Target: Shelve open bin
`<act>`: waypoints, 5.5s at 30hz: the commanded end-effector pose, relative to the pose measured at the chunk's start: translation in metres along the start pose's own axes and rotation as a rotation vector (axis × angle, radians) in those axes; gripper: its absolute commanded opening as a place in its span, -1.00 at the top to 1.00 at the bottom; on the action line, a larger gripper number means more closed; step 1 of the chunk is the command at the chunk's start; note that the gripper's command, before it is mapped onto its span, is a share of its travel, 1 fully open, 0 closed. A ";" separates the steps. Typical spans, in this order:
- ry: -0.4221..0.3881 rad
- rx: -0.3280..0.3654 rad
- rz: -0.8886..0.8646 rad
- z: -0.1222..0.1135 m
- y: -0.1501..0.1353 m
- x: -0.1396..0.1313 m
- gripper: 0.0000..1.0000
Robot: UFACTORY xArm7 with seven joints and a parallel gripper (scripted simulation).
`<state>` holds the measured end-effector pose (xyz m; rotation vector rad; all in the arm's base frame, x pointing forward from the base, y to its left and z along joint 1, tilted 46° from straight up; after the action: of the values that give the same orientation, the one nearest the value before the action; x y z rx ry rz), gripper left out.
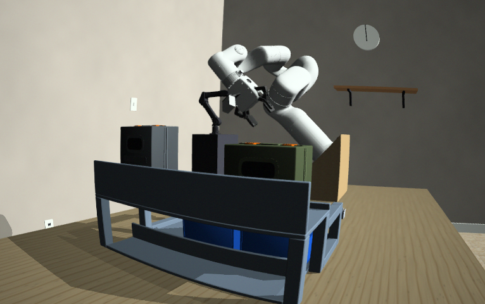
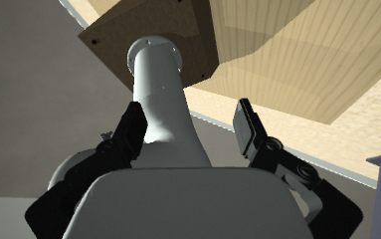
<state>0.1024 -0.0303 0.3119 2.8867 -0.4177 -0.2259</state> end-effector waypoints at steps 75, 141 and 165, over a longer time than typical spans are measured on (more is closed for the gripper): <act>0.261 0.412 1.070 0.053 -0.124 0.146 -1.00; 0.482 0.775 2.009 0.105 -0.260 0.275 -1.00; 0.548 0.889 2.283 0.112 -0.279 0.289 -1.00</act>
<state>0.4300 0.1228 0.1034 0.9255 -3.2132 1.1409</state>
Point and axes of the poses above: the point where the finger pads meet when closed, its own z axis out along the fingers, its own y axis across the jaws, x = y × z, the point moved 7 cm from there along -z, back along the fingers, and after that the axes turned 10 degrees about z, right-handed, at the moved point
